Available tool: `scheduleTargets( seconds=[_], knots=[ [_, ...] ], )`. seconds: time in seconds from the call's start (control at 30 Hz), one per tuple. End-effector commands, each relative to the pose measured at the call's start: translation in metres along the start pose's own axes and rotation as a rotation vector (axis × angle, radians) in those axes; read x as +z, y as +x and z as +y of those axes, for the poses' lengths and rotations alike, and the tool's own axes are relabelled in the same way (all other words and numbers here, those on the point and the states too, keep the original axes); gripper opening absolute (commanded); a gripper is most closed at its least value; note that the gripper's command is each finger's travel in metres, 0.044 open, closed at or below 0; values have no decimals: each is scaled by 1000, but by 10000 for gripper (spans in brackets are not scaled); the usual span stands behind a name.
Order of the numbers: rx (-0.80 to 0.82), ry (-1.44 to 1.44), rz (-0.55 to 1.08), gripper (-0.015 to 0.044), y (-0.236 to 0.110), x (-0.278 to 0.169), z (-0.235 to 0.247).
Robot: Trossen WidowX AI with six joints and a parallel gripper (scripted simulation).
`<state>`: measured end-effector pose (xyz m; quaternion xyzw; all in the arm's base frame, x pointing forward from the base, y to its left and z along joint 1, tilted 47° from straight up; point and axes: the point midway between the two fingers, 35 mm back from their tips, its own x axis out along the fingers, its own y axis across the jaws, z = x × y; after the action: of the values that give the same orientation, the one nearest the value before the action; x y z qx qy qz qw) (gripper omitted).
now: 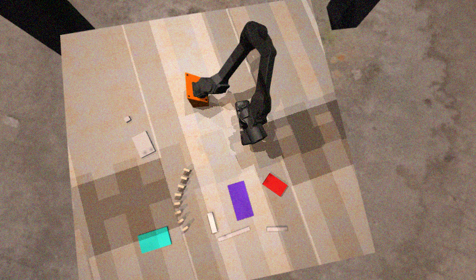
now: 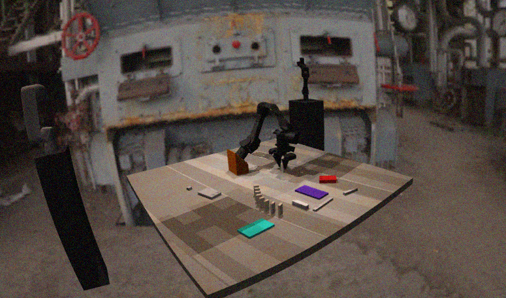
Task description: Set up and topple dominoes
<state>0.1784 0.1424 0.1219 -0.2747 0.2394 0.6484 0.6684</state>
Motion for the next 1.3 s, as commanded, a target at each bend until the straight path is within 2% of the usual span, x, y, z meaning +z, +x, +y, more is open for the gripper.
scheduleTargets(
  seconds=[0.0, 0.03, 0.4, 0.5, 0.83, 1.07, 1.27],
  knots=[
    [-2, 3, 4, 125, 0, -1, 0],
    [-2, 3, 4, 107, 0, -1, 0],
    [-7, 5, 8, 107, -3, -1, -1],
    [-33, 15, 27, 107, -21, -2, -6],
    [-165, 88, 105, 107, -126, 2, 3],
    [-173, 105, 108, 107, -133, 2, 4],
    [-141, 504, 114, 107, -144, -39, -40]
  ],
)
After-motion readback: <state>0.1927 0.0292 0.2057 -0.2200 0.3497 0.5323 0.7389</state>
